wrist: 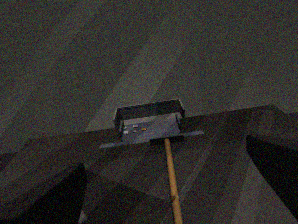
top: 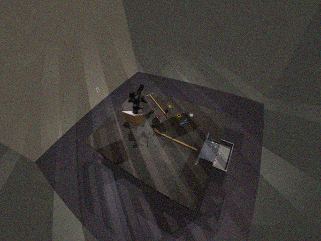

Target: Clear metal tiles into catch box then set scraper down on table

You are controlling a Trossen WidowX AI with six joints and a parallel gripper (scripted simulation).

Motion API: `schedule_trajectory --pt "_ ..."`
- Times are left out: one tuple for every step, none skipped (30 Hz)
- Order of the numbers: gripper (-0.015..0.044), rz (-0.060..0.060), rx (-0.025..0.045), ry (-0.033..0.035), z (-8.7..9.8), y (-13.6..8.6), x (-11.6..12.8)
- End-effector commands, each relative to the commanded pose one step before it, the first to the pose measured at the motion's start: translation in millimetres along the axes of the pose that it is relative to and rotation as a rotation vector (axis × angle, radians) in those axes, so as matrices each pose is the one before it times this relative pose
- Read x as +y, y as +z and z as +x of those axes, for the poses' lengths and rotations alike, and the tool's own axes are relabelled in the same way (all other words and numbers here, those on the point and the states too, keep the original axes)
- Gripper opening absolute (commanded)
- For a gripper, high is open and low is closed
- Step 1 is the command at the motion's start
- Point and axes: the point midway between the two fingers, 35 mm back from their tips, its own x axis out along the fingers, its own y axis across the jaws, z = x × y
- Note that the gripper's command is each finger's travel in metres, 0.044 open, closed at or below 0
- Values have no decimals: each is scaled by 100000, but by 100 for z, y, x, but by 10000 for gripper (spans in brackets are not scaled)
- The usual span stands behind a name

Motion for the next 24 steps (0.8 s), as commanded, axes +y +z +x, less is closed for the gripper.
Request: schedule_trajectory --pt "440 -45 -45 424 -14 77 97" --pt "440 0 0 0 0 0 0" --pt "440 0 0 0 0 0 0" --pt "440 0 0 0 0 0 0" --pt "440 0 0 0 0 0 0" --pt "440 0 0 0 0 0 0" --pt "440 0 0 0 0 0 0" --pt "440 0 0 0 0 0 0" --pt "440 0 0 0 0 0 0" --pt "440 0 0 0 0 0 0" --pt "440 0 0 0 0 0 0" --pt "440 83 166 -13 61 -58 -22" --pt "440 246 501 -41 184 -176 -64" --pt "440 403 849 -72 306 -296 -105" --pt "440 478 1058 -94 374 -366 -124" --pt "440 465 1084 -101 375 -370 -121" --pt "440 450 1109 -108 376 -374 -117" --pt "440 436 1133 -114 377 -378 -113" --pt "440 421 1158 -121 377 -382 -109" --pt "440 406 1183 -127 378 -386 -105" --pt "440 390 1207 -133 379 -390 -102" --pt "440 374 1231 -138 379 -393 -98" --pt "440 358 1255 -144 380 -397 -94" --pt "440 342 1279 -149 380 -401 -90"
